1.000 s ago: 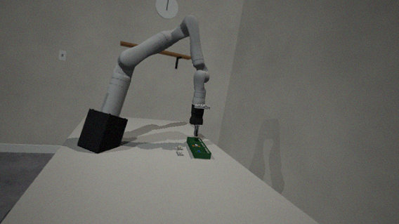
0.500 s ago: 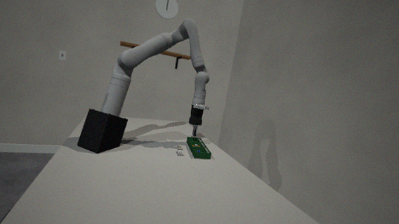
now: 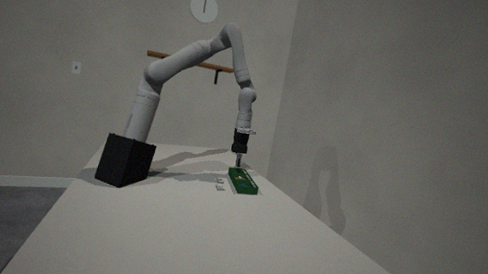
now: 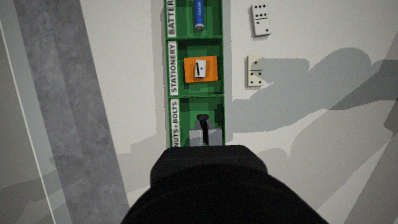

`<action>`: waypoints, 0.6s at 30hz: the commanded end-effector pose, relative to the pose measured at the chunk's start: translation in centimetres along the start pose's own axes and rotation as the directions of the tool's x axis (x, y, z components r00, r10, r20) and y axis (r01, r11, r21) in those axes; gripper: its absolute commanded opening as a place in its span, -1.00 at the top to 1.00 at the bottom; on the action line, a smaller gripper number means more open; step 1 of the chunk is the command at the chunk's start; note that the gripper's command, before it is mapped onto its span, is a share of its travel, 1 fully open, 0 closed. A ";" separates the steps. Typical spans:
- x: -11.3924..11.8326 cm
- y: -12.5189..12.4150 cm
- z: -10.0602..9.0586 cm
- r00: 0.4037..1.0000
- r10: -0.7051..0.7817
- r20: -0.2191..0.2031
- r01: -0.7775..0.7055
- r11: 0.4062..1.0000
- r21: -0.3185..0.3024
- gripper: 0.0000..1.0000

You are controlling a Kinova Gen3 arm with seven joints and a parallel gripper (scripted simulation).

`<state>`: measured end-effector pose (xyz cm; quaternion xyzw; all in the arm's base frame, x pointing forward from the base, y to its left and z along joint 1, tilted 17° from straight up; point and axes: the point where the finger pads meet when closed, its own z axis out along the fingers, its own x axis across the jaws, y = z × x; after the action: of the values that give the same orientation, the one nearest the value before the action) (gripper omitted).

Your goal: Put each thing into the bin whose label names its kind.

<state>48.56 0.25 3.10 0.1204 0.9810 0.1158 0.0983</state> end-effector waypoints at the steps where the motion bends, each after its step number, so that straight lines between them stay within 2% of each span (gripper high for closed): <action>1: -0.1 -0.1 -0.1 1.000 0.002 0.002 -0.002 1.000 0.000 1.00; 12: -0.1 -0.1 -0.1 1.000 0.001 0.002 -0.001 1.000 0.000 1.00; 18: -0.1 -0.1 1.1 1.000 0.002 0.002 -0.002 1.000 0.000 1.00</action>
<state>48.96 0.42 2.53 0.1200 0.9806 0.1164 0.1019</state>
